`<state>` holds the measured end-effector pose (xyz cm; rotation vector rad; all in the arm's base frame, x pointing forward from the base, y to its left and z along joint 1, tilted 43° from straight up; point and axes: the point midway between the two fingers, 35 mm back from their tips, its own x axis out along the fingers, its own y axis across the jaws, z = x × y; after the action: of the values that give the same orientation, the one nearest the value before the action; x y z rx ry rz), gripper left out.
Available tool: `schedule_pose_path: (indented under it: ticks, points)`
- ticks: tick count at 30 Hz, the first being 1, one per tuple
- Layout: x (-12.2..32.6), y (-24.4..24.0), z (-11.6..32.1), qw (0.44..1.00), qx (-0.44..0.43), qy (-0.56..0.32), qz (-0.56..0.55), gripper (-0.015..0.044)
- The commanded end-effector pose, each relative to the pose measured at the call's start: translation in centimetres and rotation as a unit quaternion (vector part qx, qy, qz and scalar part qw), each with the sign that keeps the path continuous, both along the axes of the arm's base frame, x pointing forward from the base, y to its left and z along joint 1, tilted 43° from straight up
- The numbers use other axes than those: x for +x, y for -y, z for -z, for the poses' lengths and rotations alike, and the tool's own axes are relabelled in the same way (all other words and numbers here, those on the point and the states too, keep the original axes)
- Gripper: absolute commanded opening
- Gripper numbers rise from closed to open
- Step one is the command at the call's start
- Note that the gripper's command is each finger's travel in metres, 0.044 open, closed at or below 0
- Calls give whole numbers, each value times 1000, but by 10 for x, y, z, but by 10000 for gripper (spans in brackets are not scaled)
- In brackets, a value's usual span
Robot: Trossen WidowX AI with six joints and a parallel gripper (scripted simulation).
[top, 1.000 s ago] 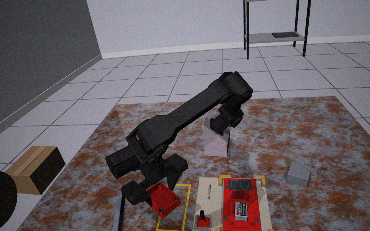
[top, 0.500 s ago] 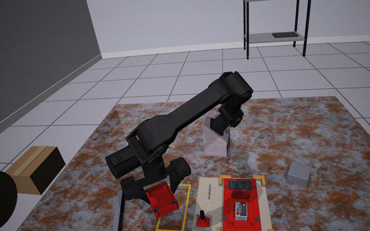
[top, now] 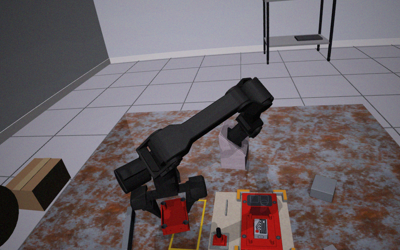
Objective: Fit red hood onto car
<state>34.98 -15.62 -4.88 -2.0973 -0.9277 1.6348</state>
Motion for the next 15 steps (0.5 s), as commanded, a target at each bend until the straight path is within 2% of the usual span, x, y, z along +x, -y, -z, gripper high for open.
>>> schedule_pose_path:
  ticks: [1, 15]
  points:
    - [1, 0, -1, 999, 6, -23, 28, 0]
    - [2, 0, -2, 985, 24, -112, 127, 0]
